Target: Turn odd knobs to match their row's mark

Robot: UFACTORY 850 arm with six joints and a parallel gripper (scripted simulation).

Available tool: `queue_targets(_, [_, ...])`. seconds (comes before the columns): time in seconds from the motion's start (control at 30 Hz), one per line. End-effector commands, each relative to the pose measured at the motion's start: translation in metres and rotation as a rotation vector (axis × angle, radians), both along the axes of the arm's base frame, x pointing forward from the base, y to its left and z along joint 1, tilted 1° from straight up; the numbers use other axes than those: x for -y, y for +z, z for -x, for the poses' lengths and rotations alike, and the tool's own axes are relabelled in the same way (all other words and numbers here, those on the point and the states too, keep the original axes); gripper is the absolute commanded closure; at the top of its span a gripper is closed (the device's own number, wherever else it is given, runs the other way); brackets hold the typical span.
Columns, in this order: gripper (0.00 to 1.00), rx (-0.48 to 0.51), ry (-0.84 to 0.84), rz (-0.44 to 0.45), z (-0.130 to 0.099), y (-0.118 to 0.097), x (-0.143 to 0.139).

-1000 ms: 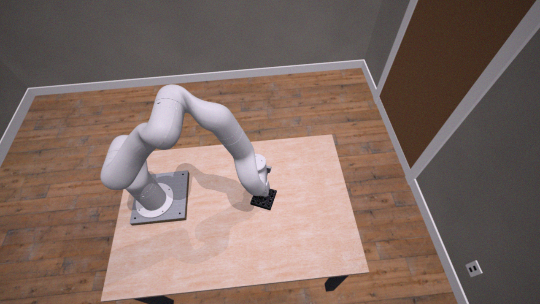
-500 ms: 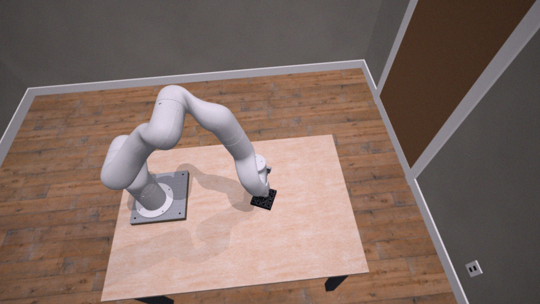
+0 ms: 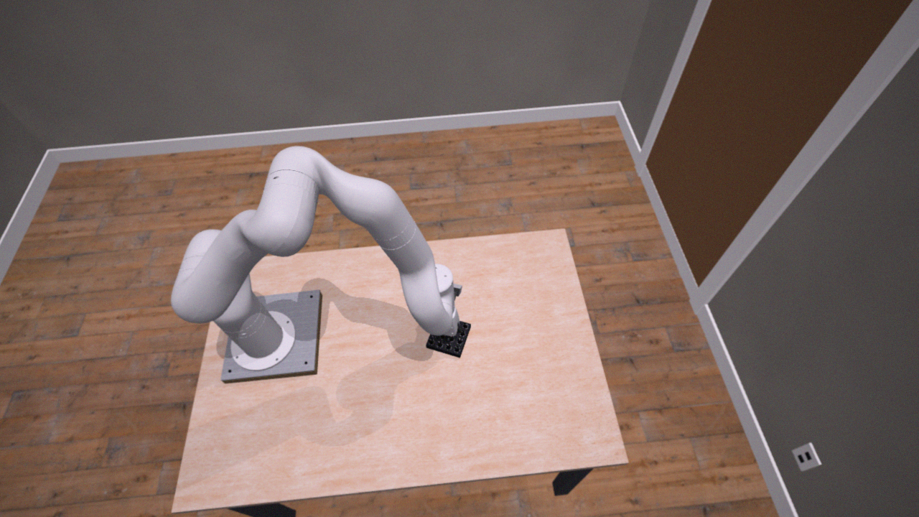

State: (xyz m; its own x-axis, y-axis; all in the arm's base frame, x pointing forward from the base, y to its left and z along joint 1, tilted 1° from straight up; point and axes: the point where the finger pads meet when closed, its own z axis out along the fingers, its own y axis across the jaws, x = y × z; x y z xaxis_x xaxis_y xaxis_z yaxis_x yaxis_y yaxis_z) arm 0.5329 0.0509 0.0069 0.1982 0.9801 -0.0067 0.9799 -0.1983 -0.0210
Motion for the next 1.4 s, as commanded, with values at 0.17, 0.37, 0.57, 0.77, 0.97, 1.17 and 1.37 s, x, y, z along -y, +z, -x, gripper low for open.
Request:
queue_targets(0.17, [0.81, 0.002, 0.000, 0.000, -0.0010, 0.0005, -0.0001])
queue_targets(0.37, [0.81, 0.002, 0.000, 0.000, -0.0010, 0.0005, -0.0001])
queue_targets(0.57, [0.81, 0.002, 0.000, 0.000, -0.0010, 0.0005, -0.0001])
queue_targets(0.77, [0.81, 0.002, 0.000, 0.000, -0.0010, 0.0005, -0.0001])
queue_targets(0.97, [0.81, 0.002, 0.000, 0.000, -0.0010, 0.0005, -0.0001])
queue_targets(1.17, [0.92, 0.002, 0.000, 0.000, -0.0010, 0.0005, -0.0001])
queue_targets(1.37, [0.92, 0.002, 0.000, 0.000, -0.0010, 0.0005, -0.0001])
